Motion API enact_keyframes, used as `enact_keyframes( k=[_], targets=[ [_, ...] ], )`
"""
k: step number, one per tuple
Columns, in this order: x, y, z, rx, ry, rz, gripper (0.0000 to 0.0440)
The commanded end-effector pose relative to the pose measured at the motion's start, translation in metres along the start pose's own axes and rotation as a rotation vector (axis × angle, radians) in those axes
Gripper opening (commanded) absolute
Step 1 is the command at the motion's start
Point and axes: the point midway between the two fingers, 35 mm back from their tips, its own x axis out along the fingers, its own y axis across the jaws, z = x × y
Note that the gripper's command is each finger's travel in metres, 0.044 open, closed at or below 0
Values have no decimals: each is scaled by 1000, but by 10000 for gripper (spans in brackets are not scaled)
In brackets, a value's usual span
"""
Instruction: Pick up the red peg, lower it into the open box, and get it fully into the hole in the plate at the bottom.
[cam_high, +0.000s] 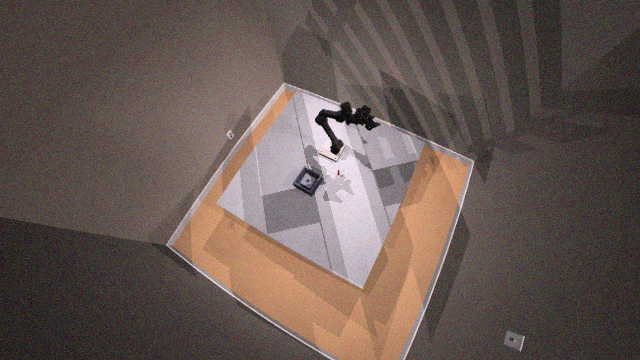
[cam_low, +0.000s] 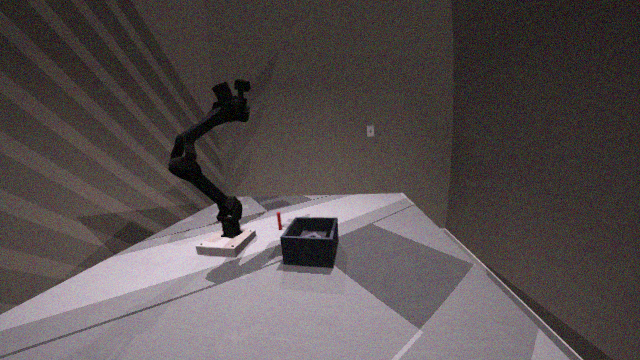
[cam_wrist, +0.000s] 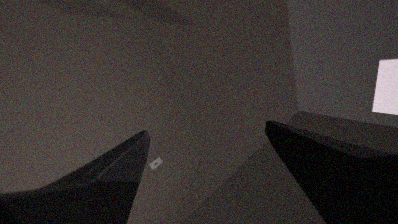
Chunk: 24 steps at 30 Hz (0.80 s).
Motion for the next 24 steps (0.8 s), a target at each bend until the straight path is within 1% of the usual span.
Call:
enact_keyframes(
  k=[1, 12, 24],
  targets=[
    [1, 20, -24, 82, 91, 48, 440],
    [-11, 73, -92, 338, 368, 132, 440],
    [-43, 119, -157, 627, 676, 129, 440]
  ],
)
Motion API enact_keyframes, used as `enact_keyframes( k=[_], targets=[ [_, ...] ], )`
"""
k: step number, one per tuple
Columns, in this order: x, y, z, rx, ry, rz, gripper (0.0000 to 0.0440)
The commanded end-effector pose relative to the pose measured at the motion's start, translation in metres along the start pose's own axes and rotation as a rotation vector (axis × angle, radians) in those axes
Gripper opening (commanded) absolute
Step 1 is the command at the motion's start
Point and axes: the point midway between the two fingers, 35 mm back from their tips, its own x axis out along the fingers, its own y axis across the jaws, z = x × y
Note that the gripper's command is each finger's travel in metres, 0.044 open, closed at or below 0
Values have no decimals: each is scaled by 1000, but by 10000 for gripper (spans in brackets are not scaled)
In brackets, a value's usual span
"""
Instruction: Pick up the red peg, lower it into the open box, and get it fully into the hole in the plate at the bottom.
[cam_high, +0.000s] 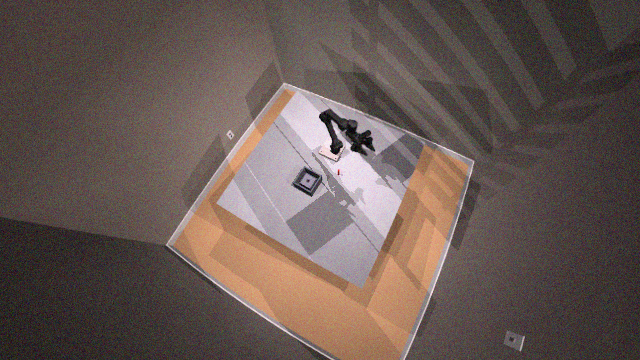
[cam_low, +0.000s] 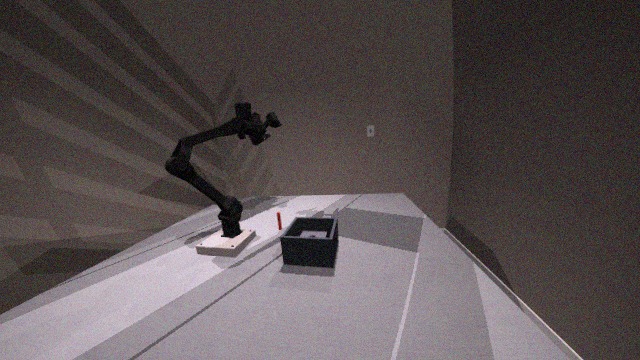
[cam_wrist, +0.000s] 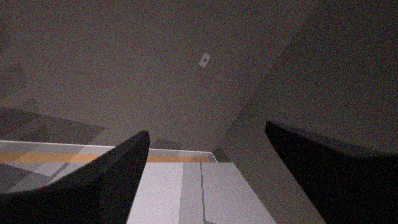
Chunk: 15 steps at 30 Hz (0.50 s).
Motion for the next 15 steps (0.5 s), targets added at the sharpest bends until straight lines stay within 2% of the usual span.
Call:
enact_keyframes(
  k=[1, 15],
  targets=[
    [4, 1, -27, 97, 88, -9, 440],
    [0, 5, -115, 480, 383, -100, 440]
  ],
)
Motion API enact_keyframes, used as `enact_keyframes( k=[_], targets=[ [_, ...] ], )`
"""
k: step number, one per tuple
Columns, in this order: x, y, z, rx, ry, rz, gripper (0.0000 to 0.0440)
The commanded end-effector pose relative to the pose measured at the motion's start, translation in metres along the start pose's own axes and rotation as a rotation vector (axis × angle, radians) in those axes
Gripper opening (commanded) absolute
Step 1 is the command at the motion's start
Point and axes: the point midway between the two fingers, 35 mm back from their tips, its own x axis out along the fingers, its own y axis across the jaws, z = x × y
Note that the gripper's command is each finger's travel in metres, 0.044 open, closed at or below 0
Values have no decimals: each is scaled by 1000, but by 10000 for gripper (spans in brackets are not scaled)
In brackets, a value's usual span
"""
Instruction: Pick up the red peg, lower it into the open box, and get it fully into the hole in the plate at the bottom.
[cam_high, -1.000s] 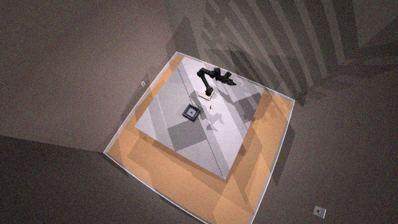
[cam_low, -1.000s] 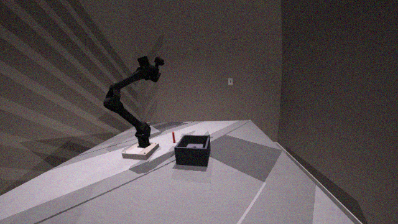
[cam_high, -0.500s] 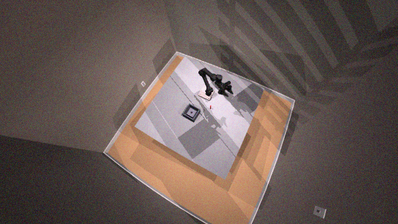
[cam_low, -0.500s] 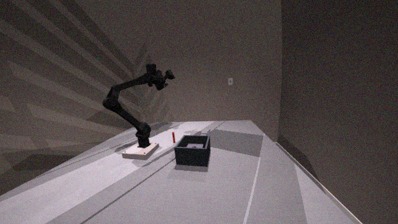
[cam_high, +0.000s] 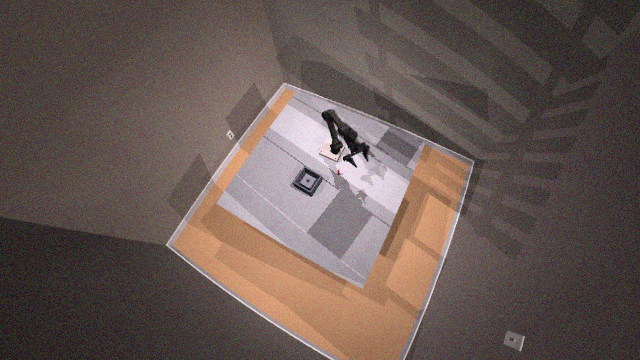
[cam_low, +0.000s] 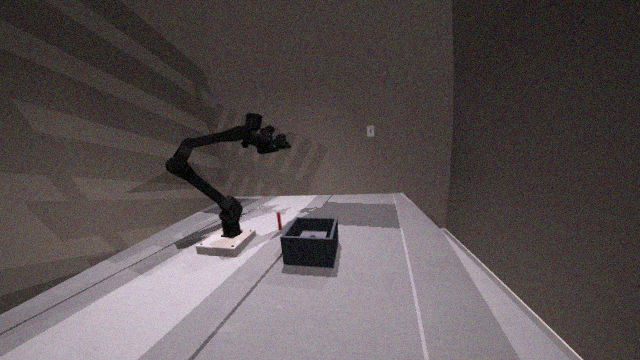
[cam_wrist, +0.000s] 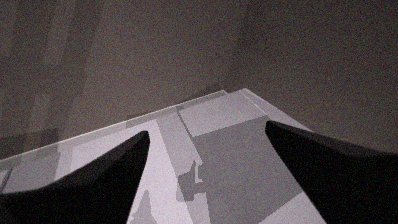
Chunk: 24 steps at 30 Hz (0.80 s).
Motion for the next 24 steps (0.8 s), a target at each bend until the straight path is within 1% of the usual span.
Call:
enact_keyframes(
  k=[1, 12, 24],
  targets=[
    [5, -7, -22, 103, 74, -33, 440],
    [8, -26, -80, 419, 260, -152, 440],
    [1, -40, -137, 764, 428, -323, 440]
  ],
)
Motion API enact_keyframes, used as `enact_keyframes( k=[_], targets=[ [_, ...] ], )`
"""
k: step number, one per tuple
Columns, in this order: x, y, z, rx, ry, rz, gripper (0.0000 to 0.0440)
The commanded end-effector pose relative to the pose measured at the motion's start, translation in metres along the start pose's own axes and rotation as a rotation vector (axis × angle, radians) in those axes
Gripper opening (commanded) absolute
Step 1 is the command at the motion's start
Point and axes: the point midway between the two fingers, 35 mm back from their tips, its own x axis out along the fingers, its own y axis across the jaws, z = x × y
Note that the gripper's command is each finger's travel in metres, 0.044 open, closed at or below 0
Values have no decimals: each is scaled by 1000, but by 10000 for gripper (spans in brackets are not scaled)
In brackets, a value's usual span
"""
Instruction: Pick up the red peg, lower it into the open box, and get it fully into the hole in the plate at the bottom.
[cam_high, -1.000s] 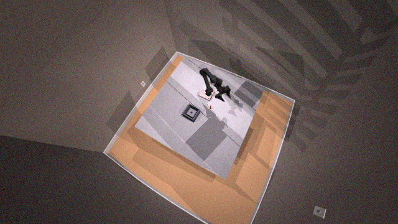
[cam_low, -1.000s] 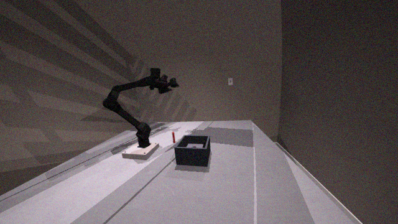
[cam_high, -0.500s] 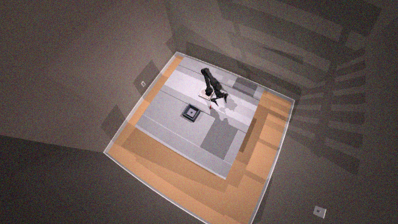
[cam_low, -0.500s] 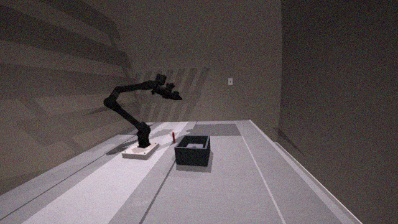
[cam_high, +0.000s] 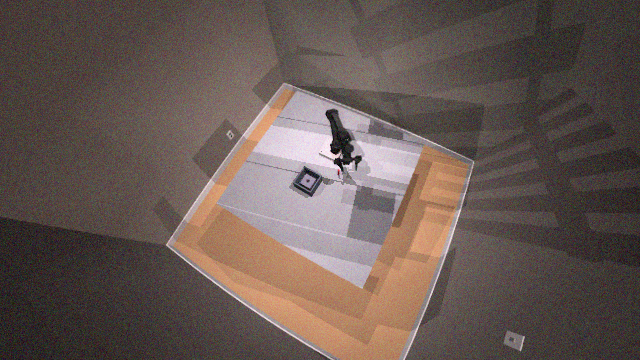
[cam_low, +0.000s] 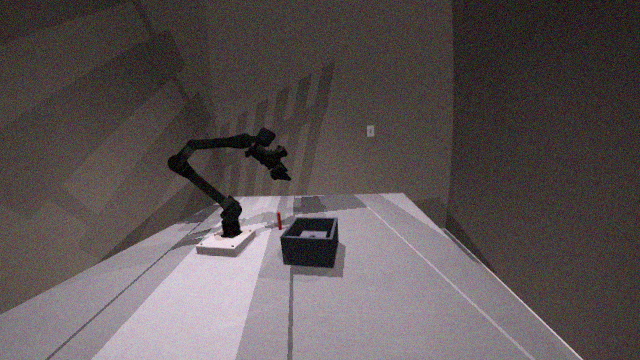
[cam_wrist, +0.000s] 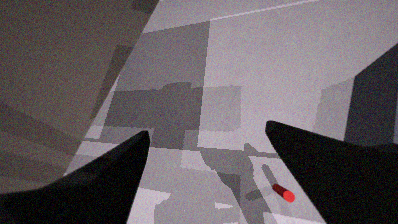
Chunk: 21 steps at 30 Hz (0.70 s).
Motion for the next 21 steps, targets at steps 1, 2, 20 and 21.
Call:
enact_keyframes(
  k=[1, 2, 20, 21],
  targets=[
    [6, -14, -11, 108, 46, -57, 440],
    [7, -18, -14, 138, 58, -71, 440],
    [21, -72, -68, 670, 221, -365, 440],
    [22, -75, -71, 699, 228, -384, 440]
  ],
)
